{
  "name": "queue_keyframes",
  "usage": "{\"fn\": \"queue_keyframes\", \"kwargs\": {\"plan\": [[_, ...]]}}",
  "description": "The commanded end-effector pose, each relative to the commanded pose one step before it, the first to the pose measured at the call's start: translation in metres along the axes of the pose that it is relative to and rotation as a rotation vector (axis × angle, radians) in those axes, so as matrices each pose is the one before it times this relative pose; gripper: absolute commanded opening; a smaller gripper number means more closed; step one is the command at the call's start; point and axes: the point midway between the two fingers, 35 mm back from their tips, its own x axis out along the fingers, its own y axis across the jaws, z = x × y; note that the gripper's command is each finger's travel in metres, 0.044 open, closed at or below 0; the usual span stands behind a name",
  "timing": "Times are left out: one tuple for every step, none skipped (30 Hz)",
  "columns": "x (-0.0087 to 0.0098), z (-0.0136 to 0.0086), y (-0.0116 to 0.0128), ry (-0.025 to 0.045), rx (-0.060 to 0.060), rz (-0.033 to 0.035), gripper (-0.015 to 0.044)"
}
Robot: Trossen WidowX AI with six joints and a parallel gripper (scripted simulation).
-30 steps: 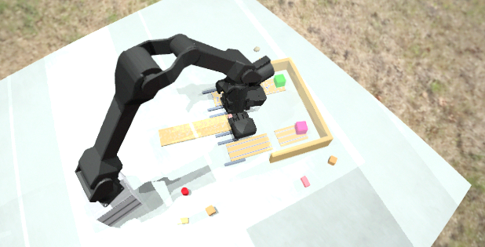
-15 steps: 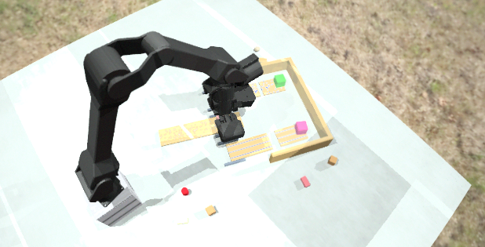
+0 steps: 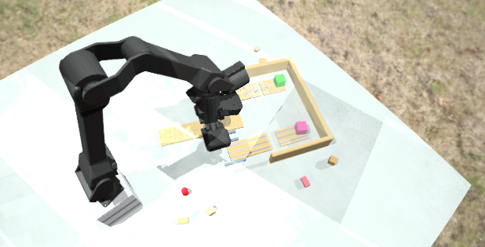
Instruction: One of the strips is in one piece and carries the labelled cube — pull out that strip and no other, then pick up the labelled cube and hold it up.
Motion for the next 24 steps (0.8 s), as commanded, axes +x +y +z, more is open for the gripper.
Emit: {"fn": "queue_keyframes", "kwargs": {"plan": [[-0.00113, -0.00735, -0.00302, -0.00493, -0.0037, -0.00104, 0.0], [-0.00345, 0.00021, 0.00007, -0.00005, 0.0, 0.00001, 0.0], [-0.00579, 0.00026, 0.00009, -0.00007, 0.0, 0.00001, 0.0], [-0.00758, 0.00016, 0.00005, -0.00007, 0.0, 0.00001, 0.0], [-0.00763, -0.00005, -0.00002, -0.00005, 0.0, 0.0, 0.0], [-0.0059, -0.00018, -0.00006, -0.00002, 0.0, 0.0, 0.0], [-0.00355, -0.00017, -0.00006, -0.00001, 0.0, 0.0, 0.0], [-0.00119, -0.00007, -0.00002, 0.0, 0.0, 0.0, 0.0], [0.0, 0.0, 0.0, 0.0, 0.0, 0.0, 0.0], [0.0, 0.0, 0.0, 0.0, 0.0, 0.0, 0.0], [0.0, 0.0, 0.0, 0.0, 0.0, 0.0, 0.0], [0.0, 0.0, 0.0, 0.0, 0.0, 0.0, 0.0], [0.0, 0.0, 0.0, 0.0, 0.0, 0.0, 0.0], [0.0, 0.0, 0.0, 0.0, 0.0, 0.0, 0.0], [0.0, 0.0, 0.0, 0.0, 0.0, 0.0, 0.0], [0.0, 0.0, 0.0, 0.0, 0.0, 0.0, 0.0], [0.0, 0.0, 0.0, 0.0, 0.0, 0.0, 0.0], [0.0, 0.0, 0.0, 0.0, 0.0, 0.0, 0.0], [0.0, 0.0, 0.0, 0.0, 0.0, 0.0, 0.0], [0.0, 0.0, 0.0, 0.0, 0.0, 0.0, 0.0], [0.0, 0.0, 0.0, 0.0, 0.0, 0.0, 0.0], [0.0, 0.0, 0.0, 0.0, 0.0, 0.0, 0.0], [0.0, 0.0, 0.0, 0.0, 0.0, 0.0, 0.0], [0.0, 0.0, 0.0, 0.0, 0.0, 0.0, 0.0]]}}
